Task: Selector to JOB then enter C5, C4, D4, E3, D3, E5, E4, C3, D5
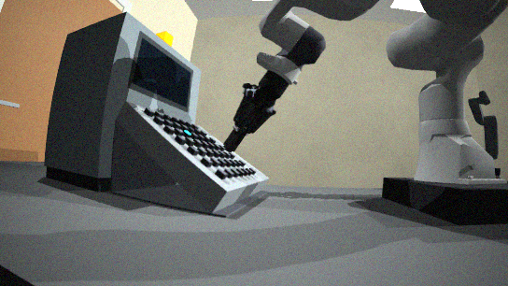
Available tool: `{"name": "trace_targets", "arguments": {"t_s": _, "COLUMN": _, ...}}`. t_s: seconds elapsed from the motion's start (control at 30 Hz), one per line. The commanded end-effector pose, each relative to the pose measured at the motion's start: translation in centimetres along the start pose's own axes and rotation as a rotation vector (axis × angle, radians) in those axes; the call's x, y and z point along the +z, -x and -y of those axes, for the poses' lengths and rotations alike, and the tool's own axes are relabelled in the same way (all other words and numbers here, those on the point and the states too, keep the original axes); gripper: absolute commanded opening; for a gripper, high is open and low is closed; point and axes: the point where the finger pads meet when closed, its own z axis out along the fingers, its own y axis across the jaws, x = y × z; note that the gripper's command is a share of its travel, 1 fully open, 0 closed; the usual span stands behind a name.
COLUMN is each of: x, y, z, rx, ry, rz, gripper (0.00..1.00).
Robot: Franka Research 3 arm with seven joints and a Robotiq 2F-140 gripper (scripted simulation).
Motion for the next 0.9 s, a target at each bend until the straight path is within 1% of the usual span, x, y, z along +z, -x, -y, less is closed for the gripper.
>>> {"name": "trace_targets", "arguments": {"t_s": 0.0, "x": 0.06, "y": -0.11, "z": 0.05, "rx": 0.167, "ry": 0.016, "rz": -0.004, "gripper": 0.10}}
{"name": "trace_targets", "arguments": {"t_s": 0.23, "x": 0.06, "y": -0.11, "z": 0.05, "rx": 0.294, "ry": 0.016, "rz": -0.005, "gripper": 0.10}}
{"name": "trace_targets", "arguments": {"t_s": 0.3, "x": 0.06, "y": -0.11, "z": 0.05, "rx": 0.294, "ry": 0.016, "rz": -0.005, "gripper": 0.10}}
{"name": "trace_targets", "arguments": {"t_s": 0.37, "x": 0.06, "y": -0.11, "z": 0.05, "rx": 0.357, "ry": 0.016, "rz": -0.006, "gripper": 0.10}}
{"name": "trace_targets", "arguments": {"t_s": 0.8, "x": 0.06, "y": -0.11, "z": 0.05, "rx": 0.592, "ry": 0.015, "rz": -0.008, "gripper": 0.10}}
{"name": "trace_targets", "arguments": {"t_s": 0.87, "x": 0.06, "y": -0.11, "z": 0.05, "rx": 0.592, "ry": 0.015, "rz": -0.008, "gripper": 0.10}}
